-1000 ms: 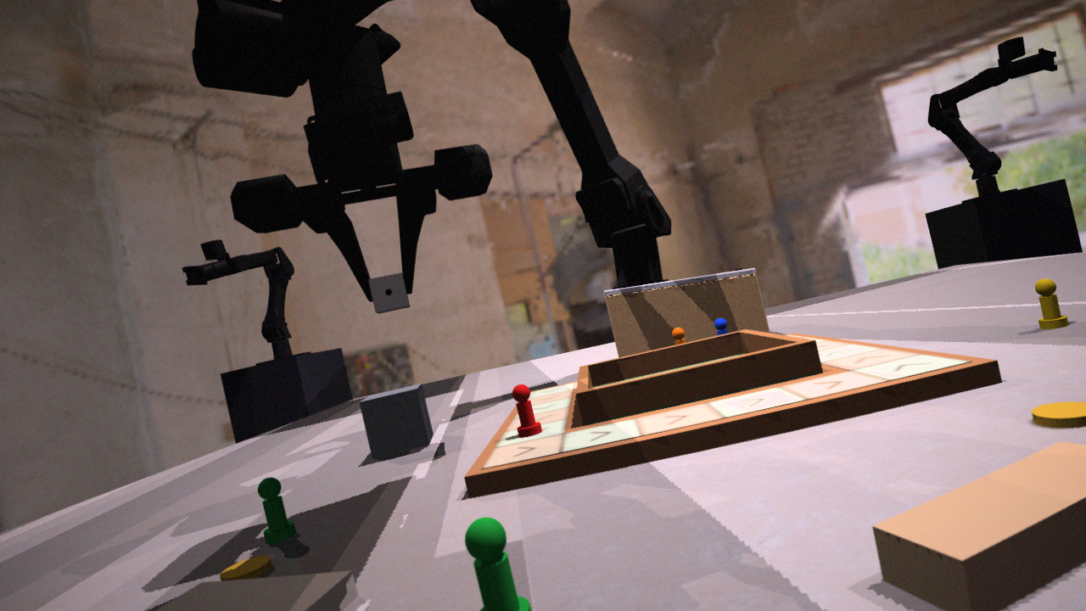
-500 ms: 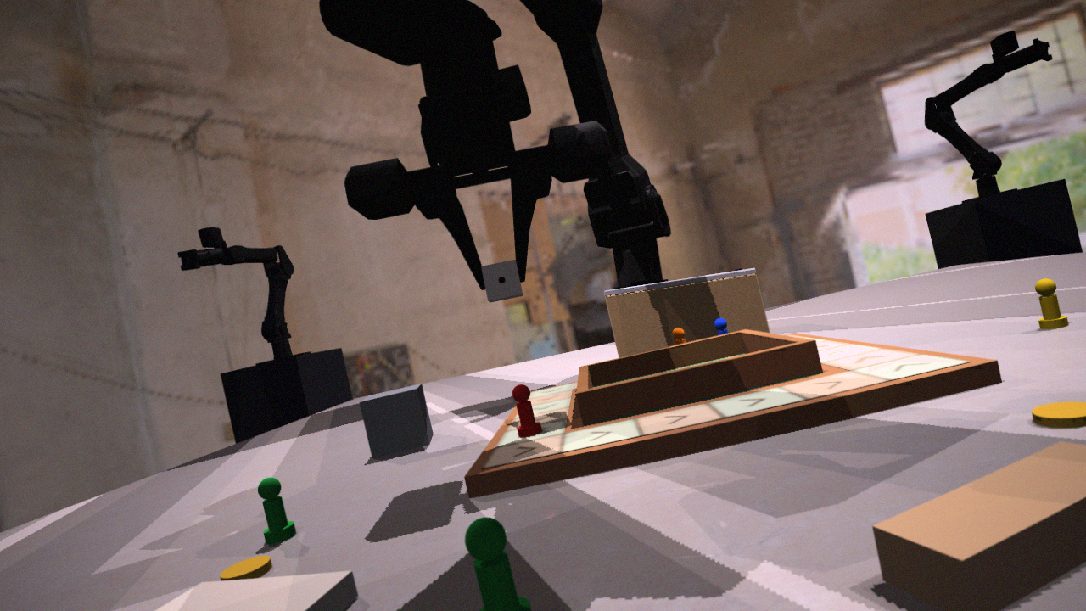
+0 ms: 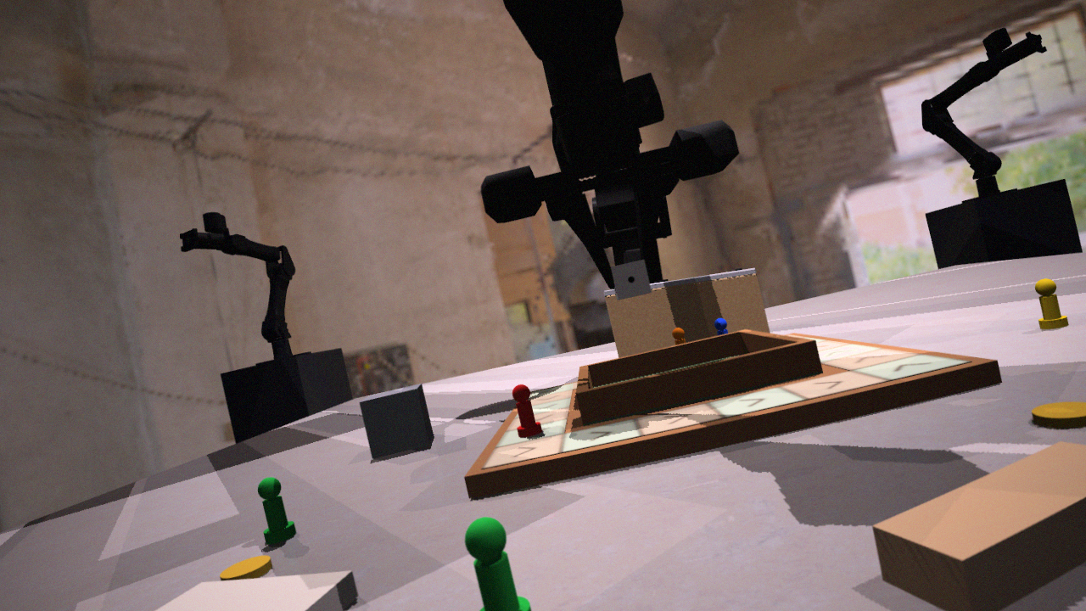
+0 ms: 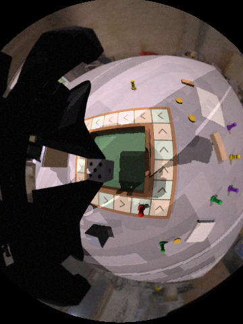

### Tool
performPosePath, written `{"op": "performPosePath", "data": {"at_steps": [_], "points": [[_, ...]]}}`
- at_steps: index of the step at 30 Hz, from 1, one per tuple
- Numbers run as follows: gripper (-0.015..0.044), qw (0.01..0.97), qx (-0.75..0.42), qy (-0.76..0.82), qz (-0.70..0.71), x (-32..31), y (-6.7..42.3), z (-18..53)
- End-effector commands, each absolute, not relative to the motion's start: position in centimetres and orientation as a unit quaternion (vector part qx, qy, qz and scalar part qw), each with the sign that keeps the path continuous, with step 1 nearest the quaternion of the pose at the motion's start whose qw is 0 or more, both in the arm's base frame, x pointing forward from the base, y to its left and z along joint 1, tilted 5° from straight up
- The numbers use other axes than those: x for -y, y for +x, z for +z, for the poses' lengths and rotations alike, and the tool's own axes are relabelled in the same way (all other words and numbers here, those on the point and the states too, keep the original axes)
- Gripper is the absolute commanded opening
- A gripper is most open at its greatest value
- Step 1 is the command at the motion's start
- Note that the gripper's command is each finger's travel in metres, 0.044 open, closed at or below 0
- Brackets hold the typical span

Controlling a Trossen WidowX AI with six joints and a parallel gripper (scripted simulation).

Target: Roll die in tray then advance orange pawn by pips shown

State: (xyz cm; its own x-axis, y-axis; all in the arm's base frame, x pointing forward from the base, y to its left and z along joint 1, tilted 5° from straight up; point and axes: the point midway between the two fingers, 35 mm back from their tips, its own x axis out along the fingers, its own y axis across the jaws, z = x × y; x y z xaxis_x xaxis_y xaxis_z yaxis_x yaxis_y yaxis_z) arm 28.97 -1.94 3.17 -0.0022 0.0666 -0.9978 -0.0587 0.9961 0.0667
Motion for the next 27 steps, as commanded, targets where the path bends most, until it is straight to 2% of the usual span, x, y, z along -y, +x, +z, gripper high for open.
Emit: {"op": "performPosePath", "data": {"at_steps": [1,8,27], "points": [[0.0000,0.704,-0.709,0.020,0.034,-0.2,27.6,2.7],[0.0000,0.721,-0.692,0.022,0.033,-0.2,27.7,2.4],[0.0000,0.903,-0.428,0.032,0.023,0.0,29.2,0.7]]}}
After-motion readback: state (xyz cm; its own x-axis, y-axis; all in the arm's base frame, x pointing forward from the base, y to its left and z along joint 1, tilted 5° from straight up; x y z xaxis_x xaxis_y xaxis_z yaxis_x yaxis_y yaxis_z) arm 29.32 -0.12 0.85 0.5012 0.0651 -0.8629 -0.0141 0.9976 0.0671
